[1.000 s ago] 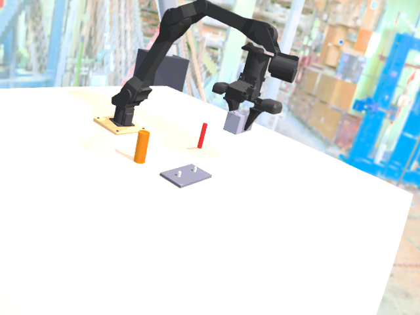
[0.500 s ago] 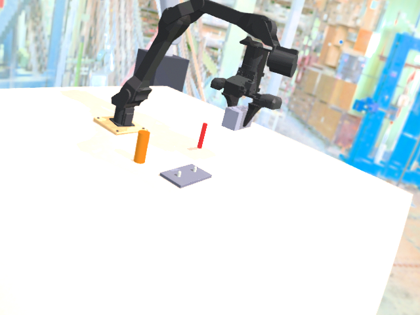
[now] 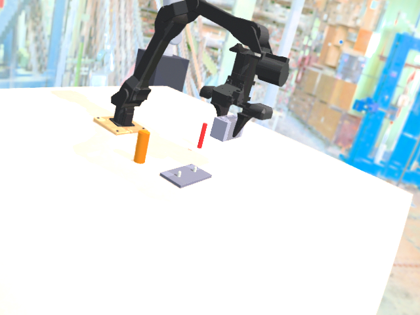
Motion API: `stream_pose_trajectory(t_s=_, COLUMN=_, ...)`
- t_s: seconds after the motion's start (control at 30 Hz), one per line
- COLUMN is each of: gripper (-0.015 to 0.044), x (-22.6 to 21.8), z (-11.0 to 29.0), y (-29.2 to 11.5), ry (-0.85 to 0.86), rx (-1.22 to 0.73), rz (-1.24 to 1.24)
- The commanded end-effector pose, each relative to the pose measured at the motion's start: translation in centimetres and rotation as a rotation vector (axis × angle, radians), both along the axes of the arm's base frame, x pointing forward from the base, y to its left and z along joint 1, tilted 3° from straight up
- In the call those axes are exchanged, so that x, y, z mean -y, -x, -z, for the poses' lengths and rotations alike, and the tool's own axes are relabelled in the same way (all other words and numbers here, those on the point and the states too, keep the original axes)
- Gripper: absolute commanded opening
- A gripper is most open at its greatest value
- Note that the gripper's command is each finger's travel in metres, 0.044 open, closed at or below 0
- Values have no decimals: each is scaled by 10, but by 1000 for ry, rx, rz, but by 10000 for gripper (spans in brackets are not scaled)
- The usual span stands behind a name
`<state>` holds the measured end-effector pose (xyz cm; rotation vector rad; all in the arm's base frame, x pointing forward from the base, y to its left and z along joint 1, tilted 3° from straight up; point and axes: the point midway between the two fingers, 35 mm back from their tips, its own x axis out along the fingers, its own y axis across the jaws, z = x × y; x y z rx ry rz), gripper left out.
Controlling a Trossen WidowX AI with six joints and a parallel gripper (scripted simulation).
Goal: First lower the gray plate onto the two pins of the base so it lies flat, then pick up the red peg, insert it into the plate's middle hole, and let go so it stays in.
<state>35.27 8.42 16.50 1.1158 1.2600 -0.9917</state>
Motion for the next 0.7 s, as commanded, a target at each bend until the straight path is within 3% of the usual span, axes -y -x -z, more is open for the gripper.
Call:
stream_pose_trajectory(t_s=0.0, gripper=0, x=10, z=6, y=-1, ry=-2, rx=-2, rz=1)
stream_pose_trajectory(t_s=0.67, gripper=0, x=68, z=37, y=-3, ry=1, rx=-3, rz=30)
